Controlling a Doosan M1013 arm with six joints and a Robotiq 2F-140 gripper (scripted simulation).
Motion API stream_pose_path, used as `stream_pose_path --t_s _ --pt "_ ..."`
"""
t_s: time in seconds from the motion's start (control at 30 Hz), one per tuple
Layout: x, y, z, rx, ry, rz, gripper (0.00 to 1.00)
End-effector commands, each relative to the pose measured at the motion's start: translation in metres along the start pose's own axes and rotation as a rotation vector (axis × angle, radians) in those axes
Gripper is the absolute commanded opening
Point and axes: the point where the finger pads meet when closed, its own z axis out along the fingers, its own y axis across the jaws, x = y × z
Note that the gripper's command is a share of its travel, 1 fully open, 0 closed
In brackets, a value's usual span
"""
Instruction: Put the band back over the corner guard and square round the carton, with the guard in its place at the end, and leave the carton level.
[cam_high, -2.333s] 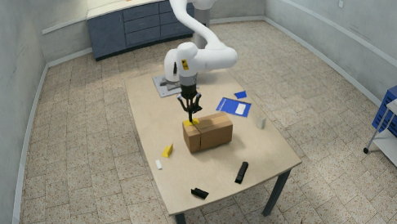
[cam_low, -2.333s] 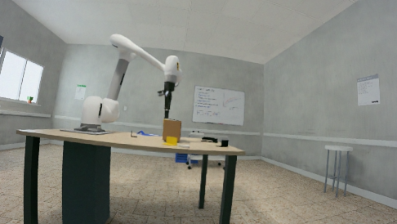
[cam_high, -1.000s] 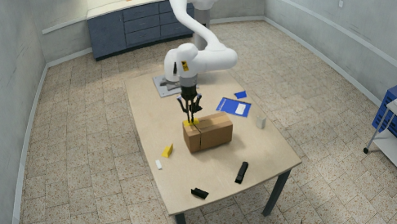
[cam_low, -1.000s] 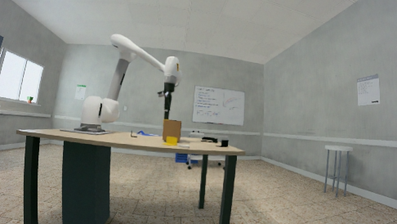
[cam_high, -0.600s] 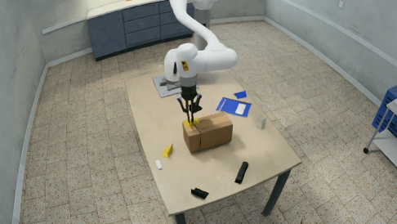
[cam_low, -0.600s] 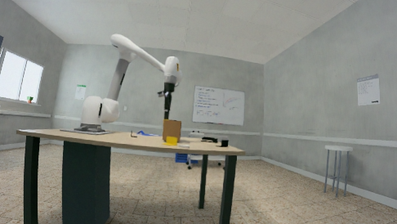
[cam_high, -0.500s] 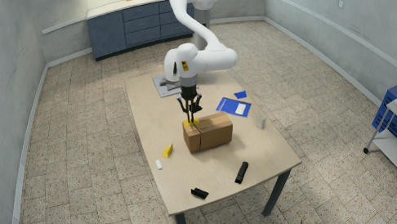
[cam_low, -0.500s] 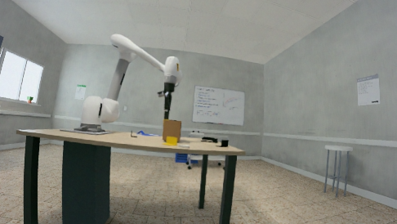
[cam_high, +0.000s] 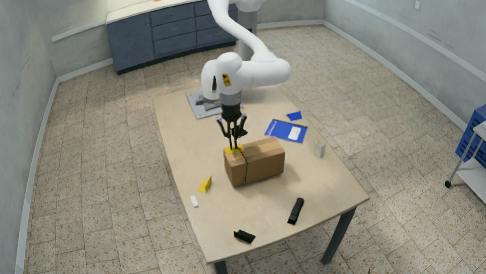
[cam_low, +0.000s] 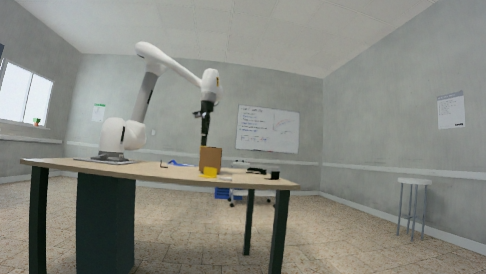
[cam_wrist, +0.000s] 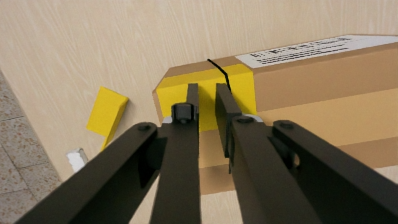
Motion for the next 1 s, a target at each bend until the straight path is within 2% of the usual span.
stream_pose_path --t_s 0.0,0.97 --pt "0.000 0.000 -0.002 0.000 -0.001 0.000 0.18" --pt "0.000 0.000 -0.023 0.000 -0.001 0.000 0.18"
